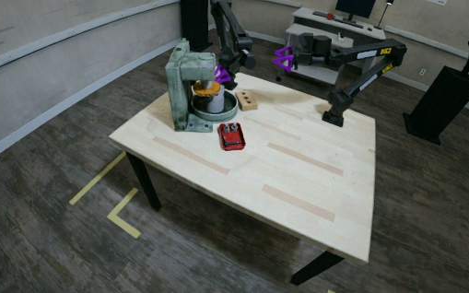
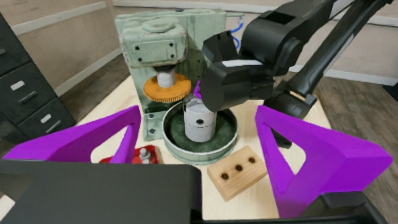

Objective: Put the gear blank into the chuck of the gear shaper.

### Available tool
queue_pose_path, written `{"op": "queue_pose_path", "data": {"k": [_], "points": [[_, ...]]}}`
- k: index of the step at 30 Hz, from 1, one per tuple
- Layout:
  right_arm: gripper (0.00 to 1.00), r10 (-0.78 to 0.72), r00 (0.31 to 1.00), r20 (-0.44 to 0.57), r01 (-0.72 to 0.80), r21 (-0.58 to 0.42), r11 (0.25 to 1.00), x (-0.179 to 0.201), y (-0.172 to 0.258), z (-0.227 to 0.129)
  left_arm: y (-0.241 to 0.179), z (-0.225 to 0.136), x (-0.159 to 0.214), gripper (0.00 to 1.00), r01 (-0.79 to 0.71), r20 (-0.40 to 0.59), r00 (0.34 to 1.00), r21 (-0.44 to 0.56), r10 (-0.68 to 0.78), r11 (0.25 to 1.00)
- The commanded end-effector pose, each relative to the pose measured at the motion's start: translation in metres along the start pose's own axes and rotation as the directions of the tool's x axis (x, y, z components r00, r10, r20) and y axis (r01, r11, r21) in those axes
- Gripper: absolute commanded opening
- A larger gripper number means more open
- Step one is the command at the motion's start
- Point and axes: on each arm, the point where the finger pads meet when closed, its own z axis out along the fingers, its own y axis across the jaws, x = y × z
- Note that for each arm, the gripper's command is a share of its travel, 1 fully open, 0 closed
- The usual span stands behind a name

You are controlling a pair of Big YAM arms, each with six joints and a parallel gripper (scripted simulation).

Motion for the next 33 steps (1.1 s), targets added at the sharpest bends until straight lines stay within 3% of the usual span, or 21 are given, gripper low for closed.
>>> {"op": "queue_pose_path", "data": {"k": [1, 4, 15, 17, 22, 23, 33], "points": [[0.23, -0.026, 0.999, -0.021, 0.026, 0.021, 0.999, 0.007, -0.001, 0.004, 0.005, 0.004, -0.045, 1.0, -0.037, 0.056, 0.998, -0.004, 0.037, 0.999], [0.23, 0.007, 1.0, 0.007, -0.007, -0.001, 1.0, -0.012, 0.011, -0.008, 0.005, 0.004, -0.045, 1.0, -0.037, 0.056, 0.998, -0.004, 0.037, 0.999], [0.23, 0.007, 1.0, 0.004, -0.007, 0.006, 1.0, -0.012, 0.01, -0.007, 0.005, 0.004, -0.045, 1.0, -0.037, 0.056, 0.998, -0.004, 0.037, 0.999], [0.46, 0.006, 1.0, 0.004, -0.006, 0.006, 1.0, -0.012, 0.01, -0.007, 0.005, 0.004, -0.045, 1.0, -0.037, 0.056, 0.998, -0.004, 0.037, 0.999], [0.48, -0.004, 1.0, 0.004, 0.004, 0.008, 1.0, -0.012, 0.009, -0.006, 0.005, 0.004, -0.045, 1.0, -0.037, 0.056, 0.998, -0.004, 0.037, 0.999], [0.59, 0.0, 1.0, 0.005, 0.0, 0.001, 1.0, -0.013, 0.01, -0.009, 0.005, 0.004, -0.045, 1.0, -0.037, 0.056, 0.998, -0.004, 0.037, 0.999], [0.61, 0.001, 1.0, 0.008, 0.0, -0.004, 1.0, -0.019, 0.012, -0.029, 0.005, 0.004, -0.045, 1.0, -0.037, 0.056, 0.998, -0.004, 0.037, 0.999]]}}
